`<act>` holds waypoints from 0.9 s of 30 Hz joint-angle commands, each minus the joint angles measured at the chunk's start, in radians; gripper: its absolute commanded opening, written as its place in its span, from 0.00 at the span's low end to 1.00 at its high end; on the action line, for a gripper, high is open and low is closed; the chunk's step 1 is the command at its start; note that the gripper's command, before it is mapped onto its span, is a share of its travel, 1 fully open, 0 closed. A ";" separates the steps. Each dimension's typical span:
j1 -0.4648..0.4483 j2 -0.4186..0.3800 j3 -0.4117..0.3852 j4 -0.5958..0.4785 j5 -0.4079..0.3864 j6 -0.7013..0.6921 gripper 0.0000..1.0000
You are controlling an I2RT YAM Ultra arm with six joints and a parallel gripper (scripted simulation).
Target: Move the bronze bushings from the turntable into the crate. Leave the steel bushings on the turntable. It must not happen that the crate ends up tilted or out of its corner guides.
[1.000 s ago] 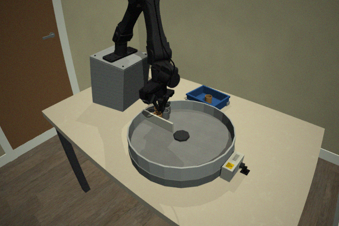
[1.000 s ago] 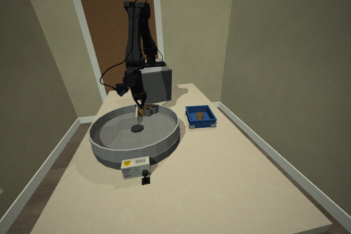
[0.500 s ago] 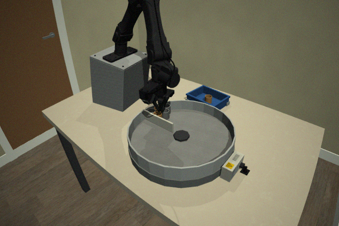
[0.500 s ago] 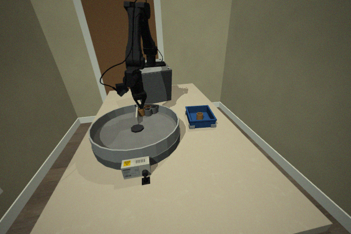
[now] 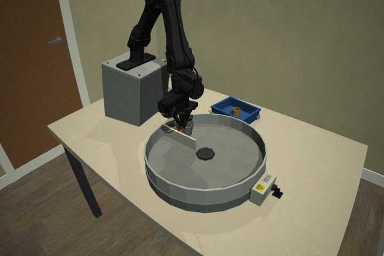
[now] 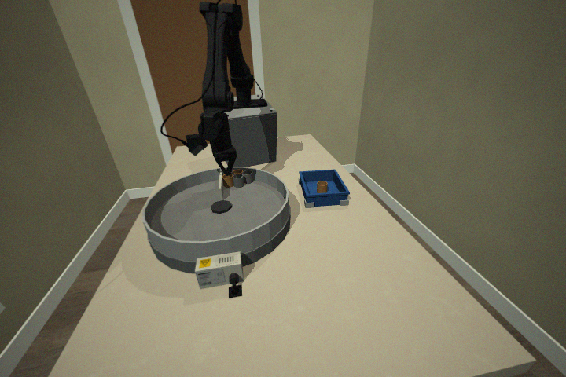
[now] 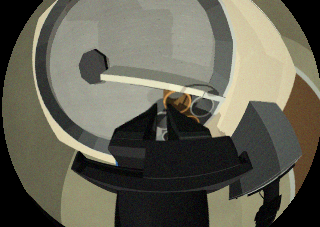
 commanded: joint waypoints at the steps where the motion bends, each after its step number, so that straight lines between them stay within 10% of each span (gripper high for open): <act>1: -0.012 -0.022 -0.027 0.015 0.010 -0.003 0.13; 27: -0.012 -0.022 0.004 0.003 0.010 -0.003 0.13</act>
